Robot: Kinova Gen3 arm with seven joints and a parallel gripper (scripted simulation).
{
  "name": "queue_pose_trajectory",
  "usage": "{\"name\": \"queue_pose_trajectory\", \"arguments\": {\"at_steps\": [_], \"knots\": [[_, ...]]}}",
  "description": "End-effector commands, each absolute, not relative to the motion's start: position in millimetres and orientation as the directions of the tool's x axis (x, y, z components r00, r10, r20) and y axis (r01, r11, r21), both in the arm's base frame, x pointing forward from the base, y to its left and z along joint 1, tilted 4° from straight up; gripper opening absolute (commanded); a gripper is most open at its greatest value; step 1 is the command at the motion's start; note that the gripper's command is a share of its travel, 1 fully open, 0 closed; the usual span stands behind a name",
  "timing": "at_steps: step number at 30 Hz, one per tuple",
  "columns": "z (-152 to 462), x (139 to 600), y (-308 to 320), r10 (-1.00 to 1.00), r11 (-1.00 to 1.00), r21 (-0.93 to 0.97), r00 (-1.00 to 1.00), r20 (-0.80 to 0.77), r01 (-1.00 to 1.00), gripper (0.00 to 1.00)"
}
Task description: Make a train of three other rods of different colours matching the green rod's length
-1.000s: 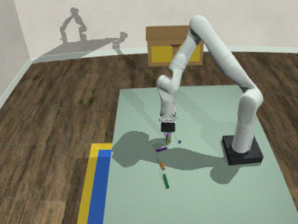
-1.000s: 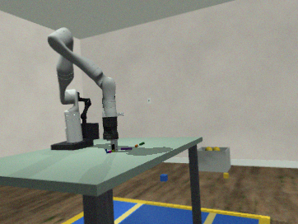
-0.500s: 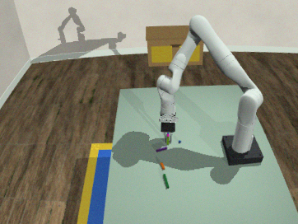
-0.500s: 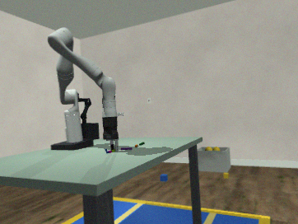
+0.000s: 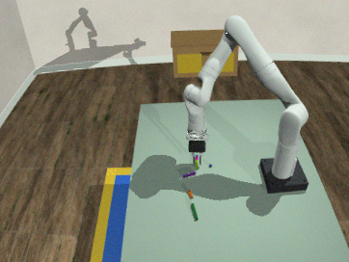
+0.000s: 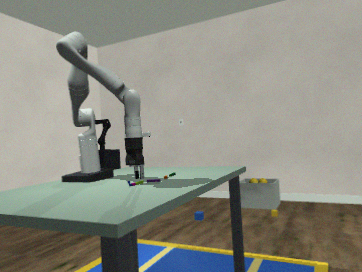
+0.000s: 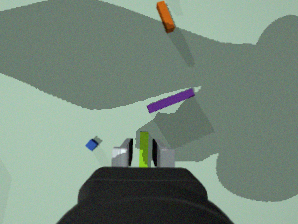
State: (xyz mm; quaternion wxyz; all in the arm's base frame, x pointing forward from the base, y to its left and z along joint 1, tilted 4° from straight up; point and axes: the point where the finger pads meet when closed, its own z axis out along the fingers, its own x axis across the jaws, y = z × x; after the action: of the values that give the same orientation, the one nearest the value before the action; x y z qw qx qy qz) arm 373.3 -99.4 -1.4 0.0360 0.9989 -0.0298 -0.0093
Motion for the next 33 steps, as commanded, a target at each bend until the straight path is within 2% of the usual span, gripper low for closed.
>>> {"name": "queue_pose_trajectory", "arguments": {"at_steps": [1, 6, 19, 20, 33], "knots": [[18.0, 375.8, -103.5, -0.064, -0.995, 0.08, 0.998, -0.009, -0.063, 0.54], [45.2, 376.2, -101.4, -0.064, -0.995, 0.08, 0.998, -0.009, -0.063, 0.54], [69.9, 376.5, -99.6, -0.064, -0.995, 0.08, 0.998, -0.009, -0.063, 0.54], [69.9, 376.5, -99.6, -0.064, -0.995, 0.08, 0.998, -0.009, -0.063, 1.0], [69.9, 376.5, -99.6, -0.064, -0.995, 0.08, 0.998, -0.009, -0.063, 1.0]]}}
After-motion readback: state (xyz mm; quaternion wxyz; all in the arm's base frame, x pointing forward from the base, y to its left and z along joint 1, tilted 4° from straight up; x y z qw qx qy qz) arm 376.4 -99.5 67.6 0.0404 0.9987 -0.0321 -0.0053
